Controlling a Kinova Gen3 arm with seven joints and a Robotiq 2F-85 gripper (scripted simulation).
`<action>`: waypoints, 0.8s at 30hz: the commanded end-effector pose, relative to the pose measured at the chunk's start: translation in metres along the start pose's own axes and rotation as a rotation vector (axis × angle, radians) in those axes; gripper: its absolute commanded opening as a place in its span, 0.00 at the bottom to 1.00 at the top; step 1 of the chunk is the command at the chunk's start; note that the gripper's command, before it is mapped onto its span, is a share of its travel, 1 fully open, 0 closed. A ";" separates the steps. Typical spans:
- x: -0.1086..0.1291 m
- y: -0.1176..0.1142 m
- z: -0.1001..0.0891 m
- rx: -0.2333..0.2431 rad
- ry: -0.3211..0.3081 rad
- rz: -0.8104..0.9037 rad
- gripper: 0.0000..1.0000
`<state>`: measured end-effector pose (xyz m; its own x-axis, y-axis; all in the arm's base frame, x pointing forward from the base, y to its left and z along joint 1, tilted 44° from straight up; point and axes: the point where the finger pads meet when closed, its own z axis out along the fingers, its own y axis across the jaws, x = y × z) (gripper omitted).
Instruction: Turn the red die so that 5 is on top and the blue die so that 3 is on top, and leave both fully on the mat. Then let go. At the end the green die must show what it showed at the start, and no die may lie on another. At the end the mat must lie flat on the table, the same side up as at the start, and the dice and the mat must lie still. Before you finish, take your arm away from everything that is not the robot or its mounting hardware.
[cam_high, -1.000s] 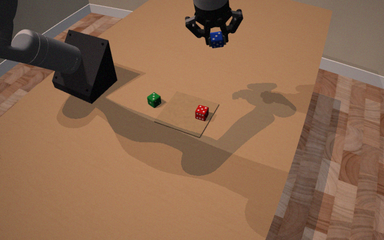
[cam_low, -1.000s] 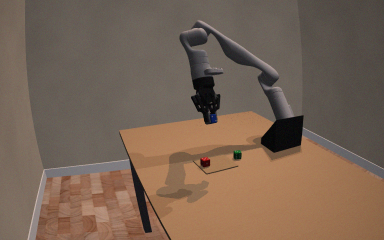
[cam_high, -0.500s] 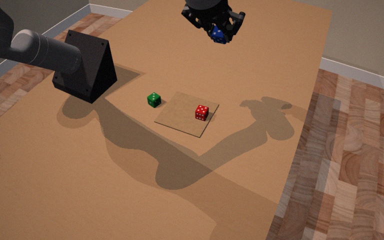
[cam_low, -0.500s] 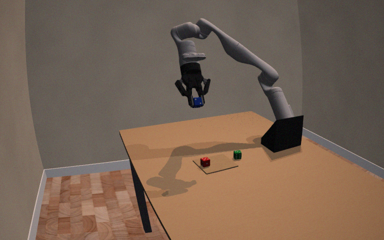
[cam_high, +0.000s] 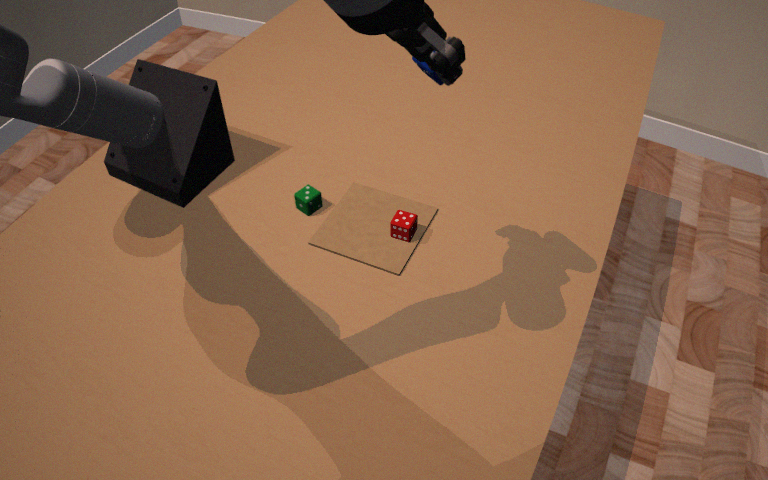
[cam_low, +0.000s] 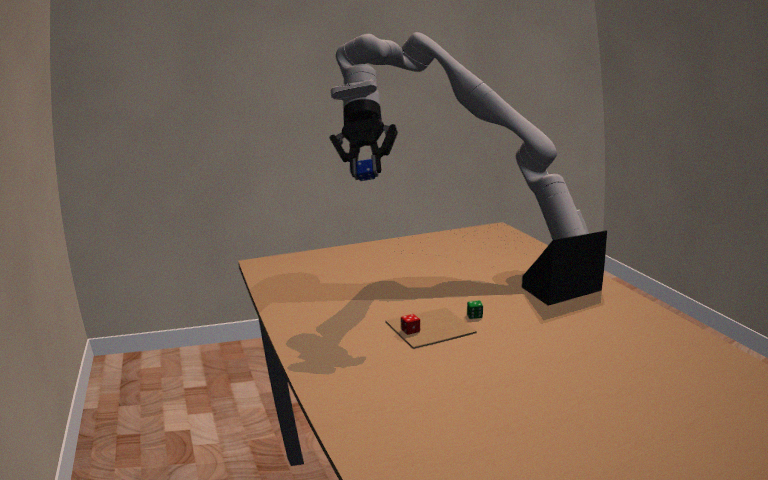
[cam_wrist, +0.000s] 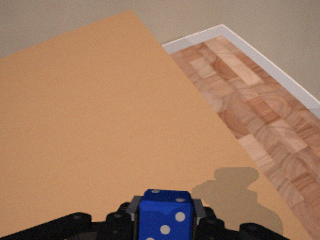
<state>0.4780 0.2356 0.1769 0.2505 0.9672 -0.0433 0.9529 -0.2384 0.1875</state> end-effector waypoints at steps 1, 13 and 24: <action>-0.006 0.017 -0.034 -0.050 0.043 0.095 0.26; -0.021 0.039 -0.108 -0.117 0.169 0.483 0.26; -0.035 0.046 -0.171 -0.168 0.287 0.827 0.26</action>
<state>0.4878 0.2049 0.3333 0.7737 0.5145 0.3699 0.4763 -0.8572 0.1960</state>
